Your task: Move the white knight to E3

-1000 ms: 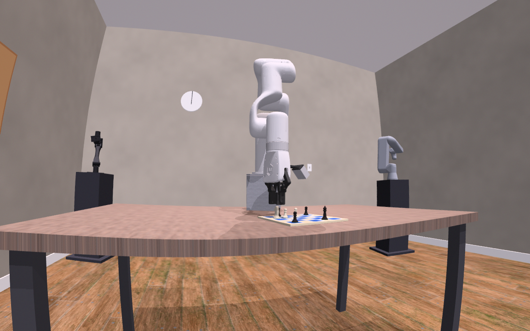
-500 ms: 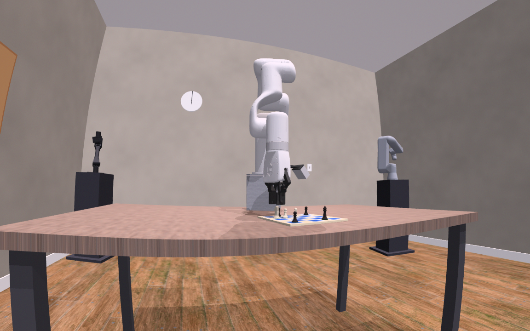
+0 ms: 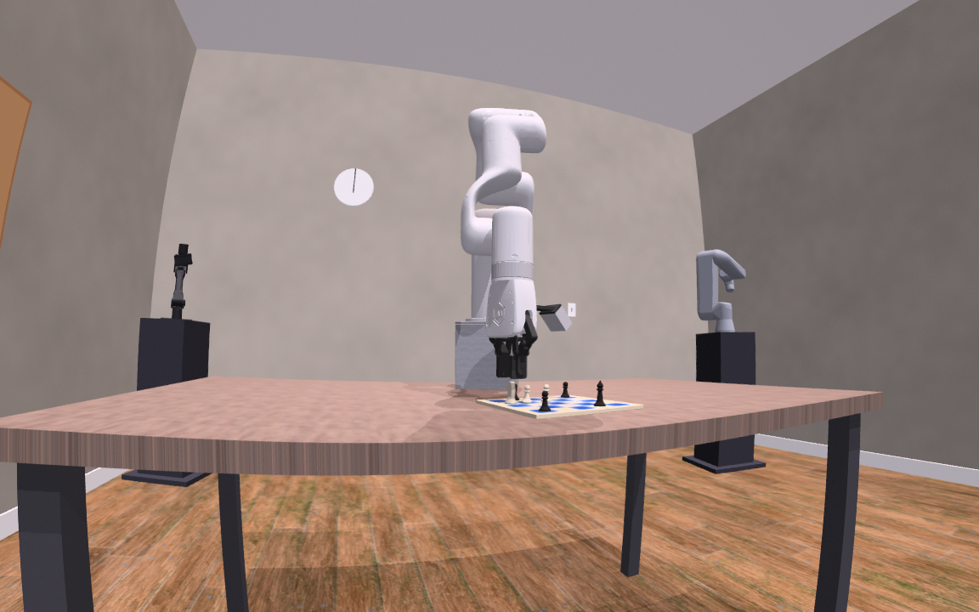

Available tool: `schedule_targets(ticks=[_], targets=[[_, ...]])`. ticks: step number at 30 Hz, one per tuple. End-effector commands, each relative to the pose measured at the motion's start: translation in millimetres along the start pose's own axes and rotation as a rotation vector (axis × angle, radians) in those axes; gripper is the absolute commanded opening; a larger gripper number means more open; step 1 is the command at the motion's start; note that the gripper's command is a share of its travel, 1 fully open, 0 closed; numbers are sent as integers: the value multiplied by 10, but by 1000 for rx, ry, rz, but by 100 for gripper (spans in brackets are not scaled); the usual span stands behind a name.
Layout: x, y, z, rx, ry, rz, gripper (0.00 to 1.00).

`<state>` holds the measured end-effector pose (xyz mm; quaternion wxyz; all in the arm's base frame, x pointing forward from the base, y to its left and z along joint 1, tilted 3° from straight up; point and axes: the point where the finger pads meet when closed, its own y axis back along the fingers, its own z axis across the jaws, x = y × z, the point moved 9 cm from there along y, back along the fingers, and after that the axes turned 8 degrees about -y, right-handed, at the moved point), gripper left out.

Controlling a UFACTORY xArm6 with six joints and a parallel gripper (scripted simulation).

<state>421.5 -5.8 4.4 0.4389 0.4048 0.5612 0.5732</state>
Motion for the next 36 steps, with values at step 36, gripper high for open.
schedule_targets(ticks=[36], targets=[[-4,-140,12,-3,0,-1,39]])
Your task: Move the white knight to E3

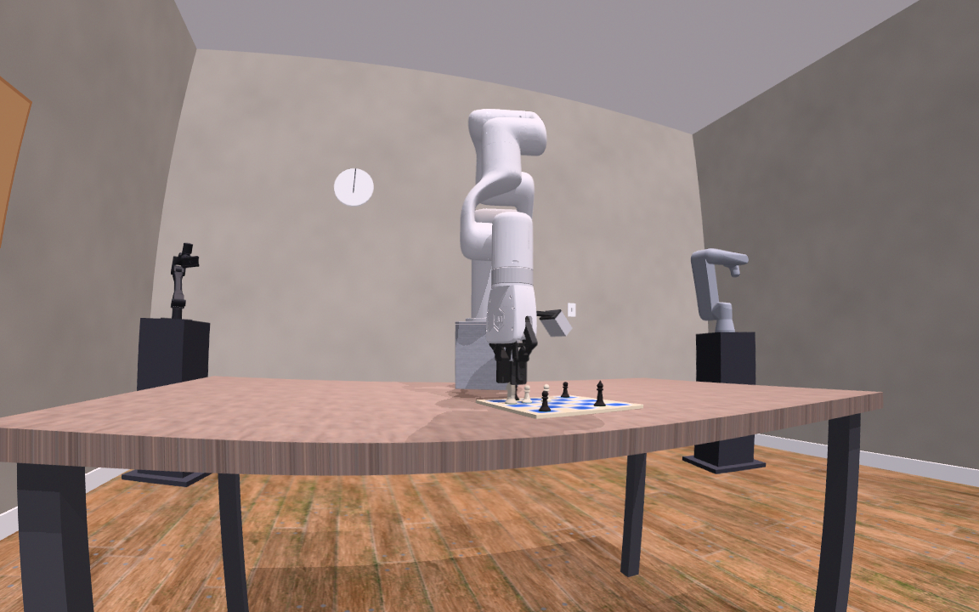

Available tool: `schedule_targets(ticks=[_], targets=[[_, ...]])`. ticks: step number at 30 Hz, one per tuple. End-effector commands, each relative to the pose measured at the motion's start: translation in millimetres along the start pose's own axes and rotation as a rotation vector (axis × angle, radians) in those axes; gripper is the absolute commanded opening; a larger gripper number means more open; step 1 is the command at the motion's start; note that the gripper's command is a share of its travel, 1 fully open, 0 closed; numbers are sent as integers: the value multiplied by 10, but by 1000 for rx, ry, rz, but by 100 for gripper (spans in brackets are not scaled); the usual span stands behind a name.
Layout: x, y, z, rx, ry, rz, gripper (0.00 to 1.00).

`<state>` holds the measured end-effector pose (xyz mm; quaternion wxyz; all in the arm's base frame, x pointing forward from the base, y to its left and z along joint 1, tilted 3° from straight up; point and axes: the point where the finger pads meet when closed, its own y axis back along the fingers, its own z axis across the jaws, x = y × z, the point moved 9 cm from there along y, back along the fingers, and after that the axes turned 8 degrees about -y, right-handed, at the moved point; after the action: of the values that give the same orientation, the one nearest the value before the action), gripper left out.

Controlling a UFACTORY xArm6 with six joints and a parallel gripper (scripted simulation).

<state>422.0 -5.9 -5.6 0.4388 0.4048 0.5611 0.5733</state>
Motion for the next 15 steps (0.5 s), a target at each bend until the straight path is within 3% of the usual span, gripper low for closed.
schedule_targets(ticks=[1,15], targets=[[-4,-61,12,-3,0,-1,39],[-4,-229,12,-3,0,-1,39]])
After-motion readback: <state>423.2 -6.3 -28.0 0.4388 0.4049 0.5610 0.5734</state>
